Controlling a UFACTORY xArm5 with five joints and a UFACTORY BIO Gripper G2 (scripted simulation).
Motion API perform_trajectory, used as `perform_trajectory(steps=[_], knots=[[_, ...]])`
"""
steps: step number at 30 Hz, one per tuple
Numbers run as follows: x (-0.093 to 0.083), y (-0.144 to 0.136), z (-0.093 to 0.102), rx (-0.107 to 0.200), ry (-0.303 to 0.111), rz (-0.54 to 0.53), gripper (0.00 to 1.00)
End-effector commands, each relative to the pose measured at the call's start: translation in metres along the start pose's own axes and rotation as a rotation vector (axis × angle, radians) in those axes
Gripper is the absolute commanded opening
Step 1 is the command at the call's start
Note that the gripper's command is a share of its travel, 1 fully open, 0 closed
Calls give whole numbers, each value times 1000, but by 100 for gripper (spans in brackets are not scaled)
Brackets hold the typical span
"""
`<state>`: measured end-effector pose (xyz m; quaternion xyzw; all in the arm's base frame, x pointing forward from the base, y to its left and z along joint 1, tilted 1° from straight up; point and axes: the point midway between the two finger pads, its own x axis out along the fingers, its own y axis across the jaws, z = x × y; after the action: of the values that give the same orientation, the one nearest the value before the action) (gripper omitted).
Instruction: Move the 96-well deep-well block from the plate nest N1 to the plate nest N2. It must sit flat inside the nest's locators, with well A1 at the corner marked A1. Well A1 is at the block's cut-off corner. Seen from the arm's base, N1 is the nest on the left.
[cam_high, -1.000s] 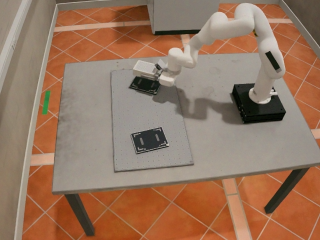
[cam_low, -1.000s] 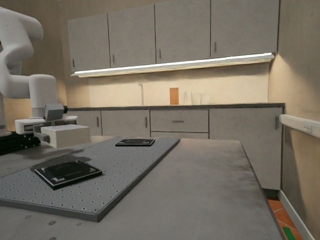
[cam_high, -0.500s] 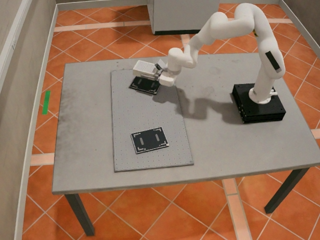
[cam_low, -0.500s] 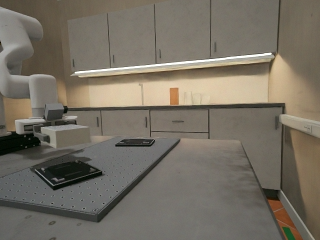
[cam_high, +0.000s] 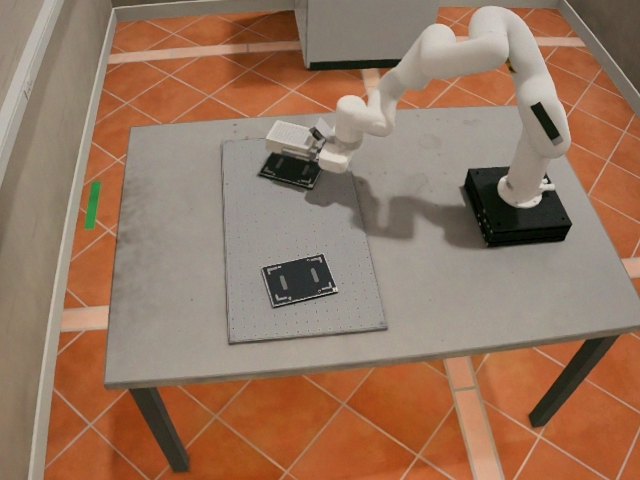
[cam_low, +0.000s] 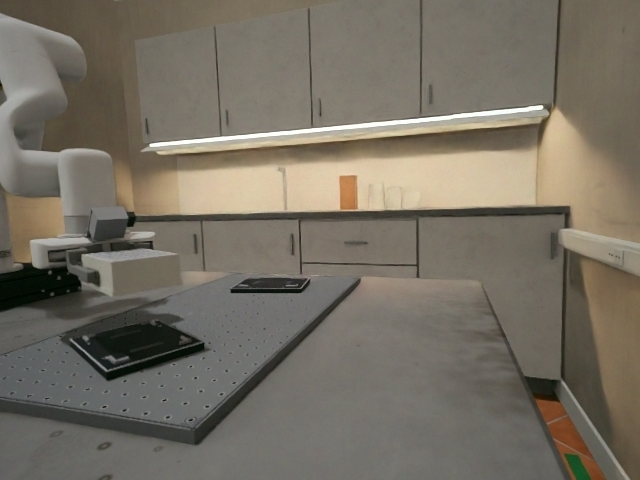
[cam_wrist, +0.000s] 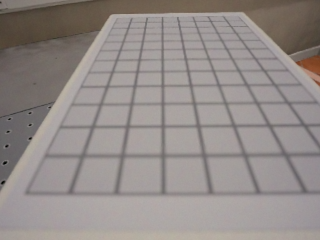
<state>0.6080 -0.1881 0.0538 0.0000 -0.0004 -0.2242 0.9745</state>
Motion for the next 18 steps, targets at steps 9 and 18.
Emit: perform_trajectory(steps=[9, 18], knots=[[1, 0, -15, -8, -6, 0, 0], [1, 0, -26, -8, -6, 0, 0]])
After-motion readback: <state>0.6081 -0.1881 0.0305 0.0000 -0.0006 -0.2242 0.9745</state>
